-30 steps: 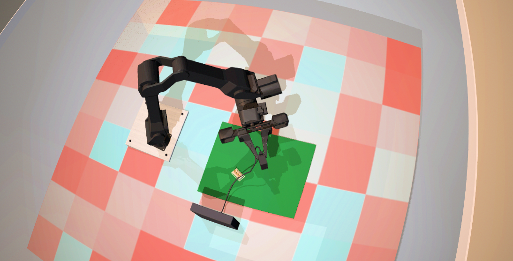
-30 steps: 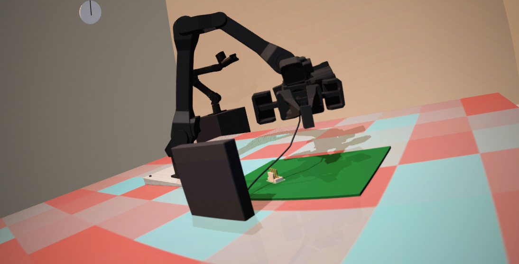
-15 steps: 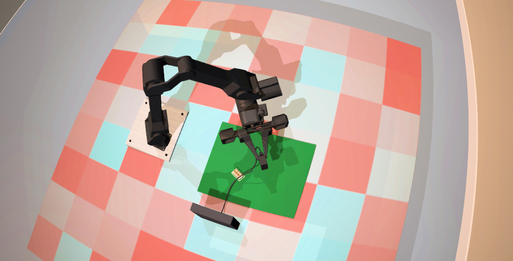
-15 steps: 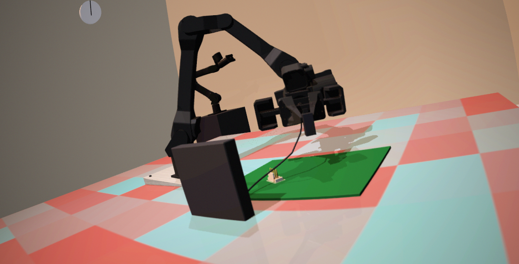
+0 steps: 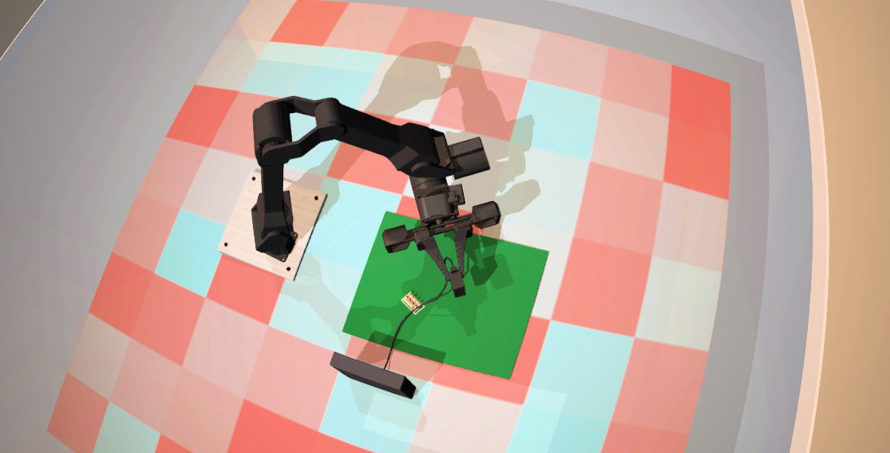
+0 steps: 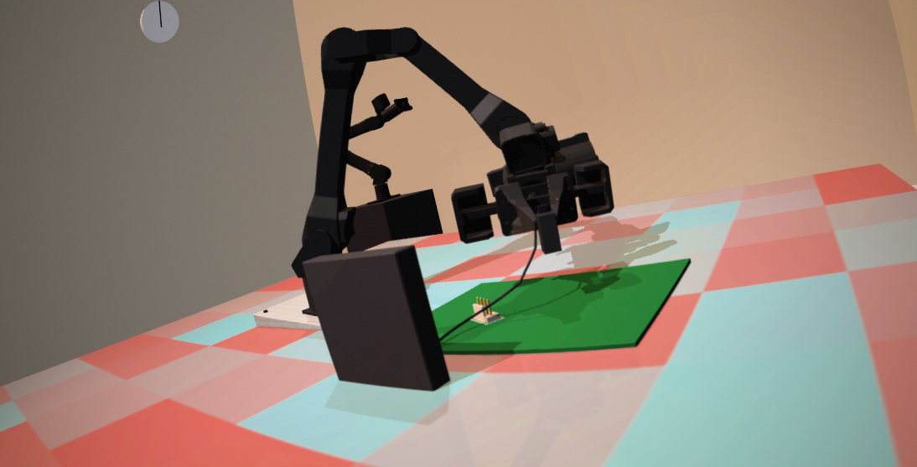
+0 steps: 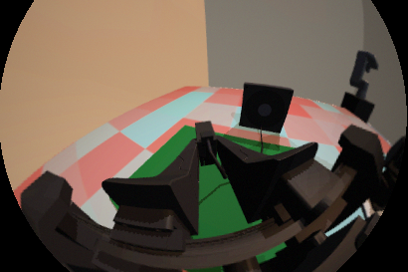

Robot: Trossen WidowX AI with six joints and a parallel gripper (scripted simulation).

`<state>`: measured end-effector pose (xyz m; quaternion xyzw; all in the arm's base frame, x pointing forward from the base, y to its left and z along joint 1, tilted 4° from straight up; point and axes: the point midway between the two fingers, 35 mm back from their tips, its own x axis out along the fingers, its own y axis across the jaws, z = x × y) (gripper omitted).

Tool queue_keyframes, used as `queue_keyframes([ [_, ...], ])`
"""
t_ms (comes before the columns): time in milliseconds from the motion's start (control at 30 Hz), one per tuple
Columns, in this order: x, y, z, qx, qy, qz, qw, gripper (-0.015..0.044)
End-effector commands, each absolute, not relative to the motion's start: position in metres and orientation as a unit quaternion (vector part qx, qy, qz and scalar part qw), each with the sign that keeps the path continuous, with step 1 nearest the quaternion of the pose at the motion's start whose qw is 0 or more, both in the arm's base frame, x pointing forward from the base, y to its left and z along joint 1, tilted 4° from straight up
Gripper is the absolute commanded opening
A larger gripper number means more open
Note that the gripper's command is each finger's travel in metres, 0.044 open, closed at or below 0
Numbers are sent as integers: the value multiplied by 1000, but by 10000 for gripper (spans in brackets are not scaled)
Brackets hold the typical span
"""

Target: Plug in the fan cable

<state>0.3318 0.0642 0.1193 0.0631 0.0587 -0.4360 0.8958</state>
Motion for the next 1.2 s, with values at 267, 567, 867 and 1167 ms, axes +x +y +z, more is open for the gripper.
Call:
queue_keyframes([
  [267,332,64,108,63,57,-436,896,0],
  [567,333,64,100,63,57,-436,896,0],
  [867,334,64,92,63,57,-436,896,0],
  [1167,334,64,83,63,57,-436,896,0],
])
